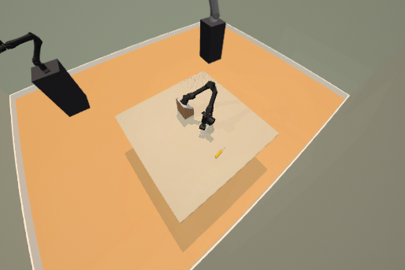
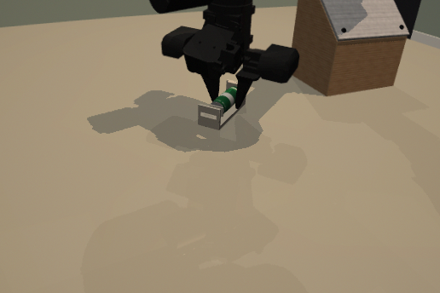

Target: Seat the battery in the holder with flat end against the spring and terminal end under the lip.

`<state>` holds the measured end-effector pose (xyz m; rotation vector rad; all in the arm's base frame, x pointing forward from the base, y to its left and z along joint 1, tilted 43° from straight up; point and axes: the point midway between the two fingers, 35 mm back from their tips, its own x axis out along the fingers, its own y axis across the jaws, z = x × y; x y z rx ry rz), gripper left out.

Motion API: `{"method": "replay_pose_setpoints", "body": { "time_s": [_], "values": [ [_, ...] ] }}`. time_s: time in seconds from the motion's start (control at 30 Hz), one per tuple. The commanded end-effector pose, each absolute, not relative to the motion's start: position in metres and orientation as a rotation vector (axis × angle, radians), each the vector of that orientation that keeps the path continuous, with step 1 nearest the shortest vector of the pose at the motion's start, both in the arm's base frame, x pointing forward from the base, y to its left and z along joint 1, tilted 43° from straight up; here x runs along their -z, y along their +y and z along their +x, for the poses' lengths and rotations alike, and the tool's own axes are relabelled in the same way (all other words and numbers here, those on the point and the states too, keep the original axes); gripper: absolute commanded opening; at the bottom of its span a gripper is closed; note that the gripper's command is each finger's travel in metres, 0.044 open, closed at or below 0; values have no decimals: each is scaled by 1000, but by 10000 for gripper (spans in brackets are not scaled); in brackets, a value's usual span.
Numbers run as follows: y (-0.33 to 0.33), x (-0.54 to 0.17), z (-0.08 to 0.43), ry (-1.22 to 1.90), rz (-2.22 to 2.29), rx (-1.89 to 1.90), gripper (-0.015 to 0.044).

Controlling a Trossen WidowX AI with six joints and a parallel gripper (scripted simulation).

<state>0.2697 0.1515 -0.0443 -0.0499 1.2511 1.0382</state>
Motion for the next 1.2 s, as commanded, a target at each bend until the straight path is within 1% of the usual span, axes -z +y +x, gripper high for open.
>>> {"method": "replay_pose_setpoints", "body": {
  "time_s": [0.0,0.23,0.37,0.57,0.7,1.17],
  "values": [
    [146,37,271,1244,-53,-1039,182],
    [143,34,271,1244,-53,-1039,182],
    [135,29,272,1253,-50,-1027,287],
    [102,-6,273,1250,-54,-1026,440],
    [89,-16,269,1245,-55,-1037,440],
    [89,-16,269,1245,-55,-1037,440]
  ]
}}
